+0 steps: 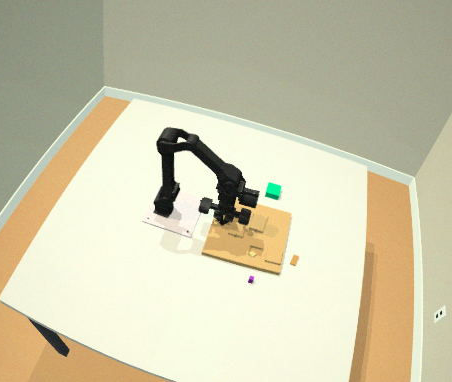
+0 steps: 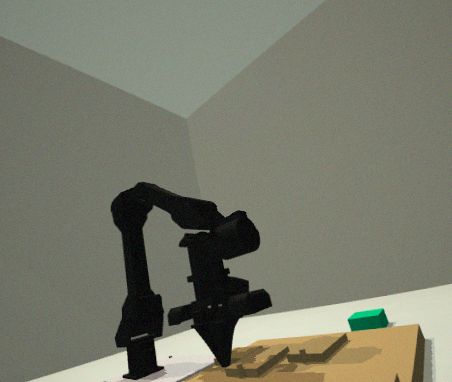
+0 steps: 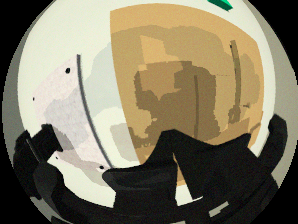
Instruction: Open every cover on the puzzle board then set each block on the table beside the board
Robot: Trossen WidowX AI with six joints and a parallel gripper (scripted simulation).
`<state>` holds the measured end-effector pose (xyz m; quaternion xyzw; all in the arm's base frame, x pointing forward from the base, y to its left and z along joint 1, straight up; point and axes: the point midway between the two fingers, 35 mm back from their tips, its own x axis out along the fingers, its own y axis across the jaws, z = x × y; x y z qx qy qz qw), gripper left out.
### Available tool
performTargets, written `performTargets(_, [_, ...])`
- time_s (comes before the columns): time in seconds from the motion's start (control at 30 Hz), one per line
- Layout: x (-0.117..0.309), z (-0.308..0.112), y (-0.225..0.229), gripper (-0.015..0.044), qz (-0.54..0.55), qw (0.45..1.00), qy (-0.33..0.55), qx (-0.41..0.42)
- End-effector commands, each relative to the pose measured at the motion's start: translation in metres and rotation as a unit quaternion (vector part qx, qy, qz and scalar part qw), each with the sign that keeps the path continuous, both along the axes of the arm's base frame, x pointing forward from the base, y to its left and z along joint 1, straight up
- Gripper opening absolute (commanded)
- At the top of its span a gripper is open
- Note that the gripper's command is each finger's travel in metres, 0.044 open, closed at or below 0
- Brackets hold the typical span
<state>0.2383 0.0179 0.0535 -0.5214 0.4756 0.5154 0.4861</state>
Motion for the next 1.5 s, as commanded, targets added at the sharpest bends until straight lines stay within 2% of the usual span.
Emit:
performTargets(0.0, [0.001, 0.0, 0.005, 0.0, 0.0, 1.0, -0.001, -0.001])
performTargets(1.47, [-0.001, 0.0, 0.048, 0.0, 0.0, 1.0, -0.001, 0.001])
